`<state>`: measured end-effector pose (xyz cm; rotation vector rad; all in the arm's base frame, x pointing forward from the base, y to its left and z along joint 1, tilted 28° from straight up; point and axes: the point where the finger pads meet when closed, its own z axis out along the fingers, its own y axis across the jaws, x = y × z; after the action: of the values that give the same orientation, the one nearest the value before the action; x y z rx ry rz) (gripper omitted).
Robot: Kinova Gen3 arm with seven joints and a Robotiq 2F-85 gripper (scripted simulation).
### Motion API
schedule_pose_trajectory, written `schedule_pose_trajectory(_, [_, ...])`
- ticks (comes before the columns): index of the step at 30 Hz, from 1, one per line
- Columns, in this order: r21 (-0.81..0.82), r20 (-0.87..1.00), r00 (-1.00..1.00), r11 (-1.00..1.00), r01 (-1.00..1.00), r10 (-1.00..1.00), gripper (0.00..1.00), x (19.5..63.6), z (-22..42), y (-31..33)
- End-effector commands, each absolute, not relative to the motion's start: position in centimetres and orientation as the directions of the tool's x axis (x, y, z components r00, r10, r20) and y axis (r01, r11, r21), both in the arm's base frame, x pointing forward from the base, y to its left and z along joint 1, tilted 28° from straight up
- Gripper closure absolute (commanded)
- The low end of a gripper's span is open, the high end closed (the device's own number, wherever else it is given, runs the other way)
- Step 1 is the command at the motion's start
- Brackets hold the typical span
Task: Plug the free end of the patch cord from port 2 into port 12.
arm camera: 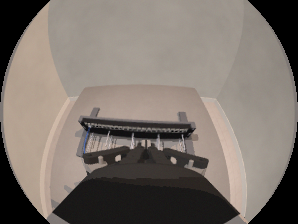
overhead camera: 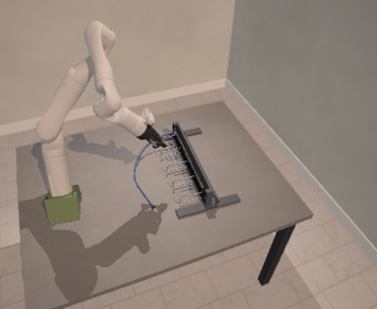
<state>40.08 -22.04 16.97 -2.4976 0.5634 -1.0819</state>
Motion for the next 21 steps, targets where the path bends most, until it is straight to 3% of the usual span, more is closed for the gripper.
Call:
schedule_pose_trajectory(1, [-0.47,0.607,0.626,-0.856,-0.215,-0.49,1.0,40.1,17.0,-22.1])
schedule_pose_trajectory(21, [-0.47,0.607,0.626,-0.856,-0.215,-0.49,1.0,38.7,13.9,-27.8])
